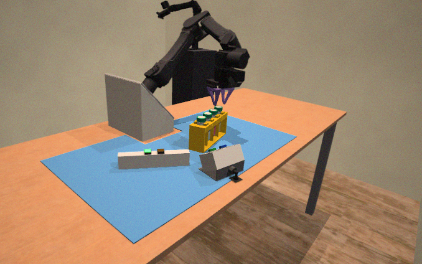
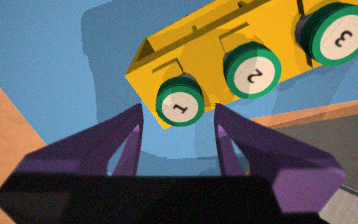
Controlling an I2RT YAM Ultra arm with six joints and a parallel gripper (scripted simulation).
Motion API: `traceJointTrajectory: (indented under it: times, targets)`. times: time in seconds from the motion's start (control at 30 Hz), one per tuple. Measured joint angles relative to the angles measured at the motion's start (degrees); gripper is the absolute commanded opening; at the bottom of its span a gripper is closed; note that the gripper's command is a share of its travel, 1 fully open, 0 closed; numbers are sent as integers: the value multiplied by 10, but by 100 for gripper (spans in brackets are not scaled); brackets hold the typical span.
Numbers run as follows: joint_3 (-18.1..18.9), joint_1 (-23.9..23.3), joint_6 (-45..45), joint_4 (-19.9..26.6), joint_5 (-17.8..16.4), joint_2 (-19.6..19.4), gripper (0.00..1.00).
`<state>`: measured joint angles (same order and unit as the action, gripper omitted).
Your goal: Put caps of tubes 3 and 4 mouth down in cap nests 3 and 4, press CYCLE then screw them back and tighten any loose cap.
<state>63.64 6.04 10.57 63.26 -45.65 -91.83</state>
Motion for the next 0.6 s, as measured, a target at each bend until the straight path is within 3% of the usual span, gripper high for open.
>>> traceJointTrajectory:
  times: [0.4,0.6]
  targets:
    - [38,-37,-78,73,2,-7,49]
    - [38,-95,-246,70,10,-78,49]
